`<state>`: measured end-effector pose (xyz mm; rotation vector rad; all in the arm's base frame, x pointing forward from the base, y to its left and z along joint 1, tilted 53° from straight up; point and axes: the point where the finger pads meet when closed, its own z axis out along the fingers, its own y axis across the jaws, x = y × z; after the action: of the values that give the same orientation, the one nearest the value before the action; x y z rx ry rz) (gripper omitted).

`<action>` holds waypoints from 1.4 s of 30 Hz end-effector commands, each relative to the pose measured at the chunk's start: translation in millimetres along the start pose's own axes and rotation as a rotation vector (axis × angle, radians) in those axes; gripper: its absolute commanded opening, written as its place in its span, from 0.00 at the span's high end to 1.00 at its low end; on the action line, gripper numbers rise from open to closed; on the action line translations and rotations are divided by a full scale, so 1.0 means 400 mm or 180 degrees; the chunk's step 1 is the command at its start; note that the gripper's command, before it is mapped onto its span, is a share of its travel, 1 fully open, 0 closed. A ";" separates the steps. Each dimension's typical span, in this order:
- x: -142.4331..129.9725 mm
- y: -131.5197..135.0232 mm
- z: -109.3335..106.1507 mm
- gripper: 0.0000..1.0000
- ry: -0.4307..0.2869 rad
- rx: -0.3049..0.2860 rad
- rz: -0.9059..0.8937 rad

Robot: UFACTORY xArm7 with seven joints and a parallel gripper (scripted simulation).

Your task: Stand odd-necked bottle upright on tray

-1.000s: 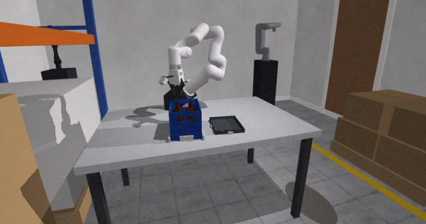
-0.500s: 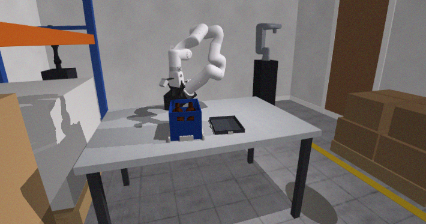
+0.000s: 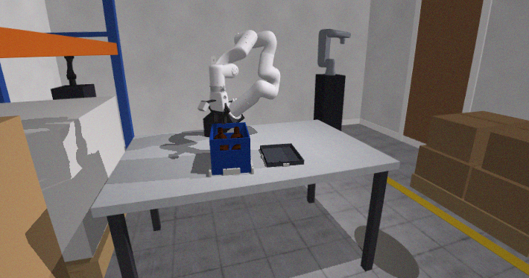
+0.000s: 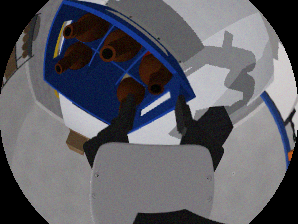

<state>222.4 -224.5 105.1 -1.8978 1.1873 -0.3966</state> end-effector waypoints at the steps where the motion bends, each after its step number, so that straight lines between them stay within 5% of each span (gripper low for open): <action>1: 0.004 0.000 0.009 0.35 0.0012 -0.0001 0.0001; 42: 0.008 0.001 0.020 0.35 0.0012 -0.0001 0.0001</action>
<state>228.9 -221.1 99.5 -1.8978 1.1875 -0.3968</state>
